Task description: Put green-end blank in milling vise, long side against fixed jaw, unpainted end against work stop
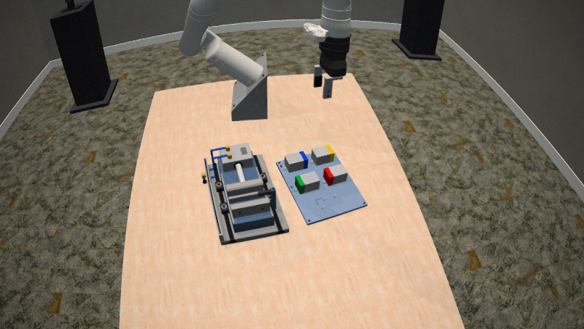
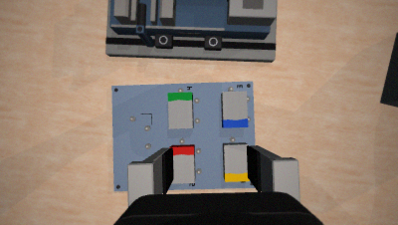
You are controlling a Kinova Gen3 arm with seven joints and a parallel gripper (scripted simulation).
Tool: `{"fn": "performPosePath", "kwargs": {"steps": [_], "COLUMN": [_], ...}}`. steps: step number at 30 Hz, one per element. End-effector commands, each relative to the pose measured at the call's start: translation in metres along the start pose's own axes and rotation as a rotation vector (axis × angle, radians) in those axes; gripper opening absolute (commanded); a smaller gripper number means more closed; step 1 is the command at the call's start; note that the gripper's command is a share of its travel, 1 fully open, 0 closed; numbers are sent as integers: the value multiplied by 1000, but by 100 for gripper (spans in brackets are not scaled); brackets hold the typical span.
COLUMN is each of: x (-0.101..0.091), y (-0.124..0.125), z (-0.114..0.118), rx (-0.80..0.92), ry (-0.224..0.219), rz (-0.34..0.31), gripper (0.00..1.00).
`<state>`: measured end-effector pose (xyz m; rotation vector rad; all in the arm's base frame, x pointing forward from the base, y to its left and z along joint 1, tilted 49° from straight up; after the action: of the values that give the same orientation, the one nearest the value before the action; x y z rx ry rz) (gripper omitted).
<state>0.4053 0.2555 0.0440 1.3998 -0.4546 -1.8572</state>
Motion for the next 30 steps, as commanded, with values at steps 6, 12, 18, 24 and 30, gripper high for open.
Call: {"fn": "performPosePath", "kwargs": {"steps": [6, 12, 18, 24, 30], "x": [-1, -1, -4, -2, 0], "y": [-28, -52, -60, -77, -95], "z": [-1, -1, -2, -2, -3], "rx": [-1, -1, 4, 2, -1], "ry": [2, 2, 4, 3, 2], "rz": [-1, -1, -8, -5, -1], "gripper": [100, 100, 100, 100, 100]}}
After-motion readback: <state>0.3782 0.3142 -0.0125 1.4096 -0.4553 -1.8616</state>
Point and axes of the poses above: the point where the finger pads meet when closed, its own x axis out along the fingers, its own z axis across the jaws, y = z × x, the point moved 9 cm from there along -x, back along the fingers, and after that the axes turned 11 degrees about -x, right-handed, at the moved point
